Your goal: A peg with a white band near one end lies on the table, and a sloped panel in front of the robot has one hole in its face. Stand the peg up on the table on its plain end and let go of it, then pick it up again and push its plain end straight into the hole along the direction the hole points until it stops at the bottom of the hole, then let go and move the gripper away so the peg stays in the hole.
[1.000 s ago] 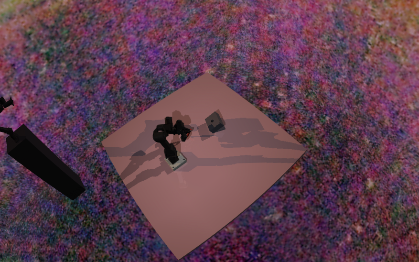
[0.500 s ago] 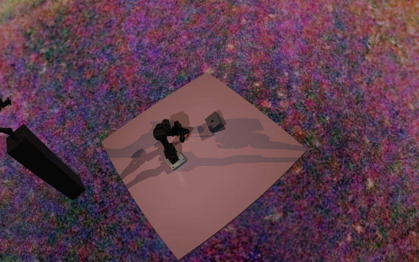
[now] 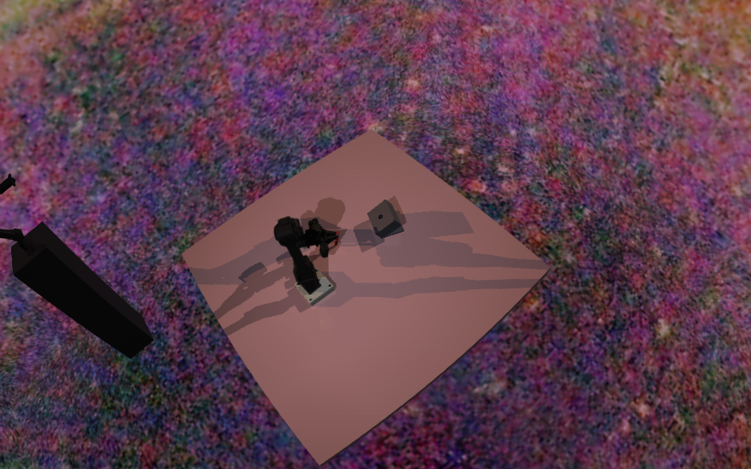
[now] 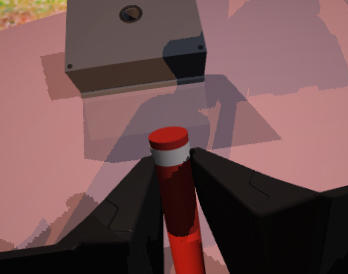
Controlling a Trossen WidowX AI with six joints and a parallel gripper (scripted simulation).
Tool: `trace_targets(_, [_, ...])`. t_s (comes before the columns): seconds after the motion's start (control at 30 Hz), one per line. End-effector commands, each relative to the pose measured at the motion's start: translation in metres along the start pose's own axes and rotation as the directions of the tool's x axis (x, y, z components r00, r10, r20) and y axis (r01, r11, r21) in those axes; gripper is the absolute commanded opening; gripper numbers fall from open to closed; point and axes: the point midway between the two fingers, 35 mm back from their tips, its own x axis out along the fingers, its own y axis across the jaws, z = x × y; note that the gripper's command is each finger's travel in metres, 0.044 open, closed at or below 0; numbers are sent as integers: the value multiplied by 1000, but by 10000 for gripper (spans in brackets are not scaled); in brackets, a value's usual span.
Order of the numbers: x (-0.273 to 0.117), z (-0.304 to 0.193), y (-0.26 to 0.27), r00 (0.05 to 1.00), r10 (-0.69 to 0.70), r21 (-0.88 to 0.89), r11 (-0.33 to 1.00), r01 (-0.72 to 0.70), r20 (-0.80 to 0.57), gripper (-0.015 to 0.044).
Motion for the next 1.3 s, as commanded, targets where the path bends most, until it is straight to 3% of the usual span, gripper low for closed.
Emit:
trace_targets(0.0, [-2, -2, -1, 999, -3, -4, 1000, 3, 34, 51])
trace_targets(0.43, [-9, -7, -2, 989, -3, -4, 1000, 4, 146, 51])
trace_targets(1.27, [-8, -12, -1, 992, -1, -8, 1000, 2, 124, 51])
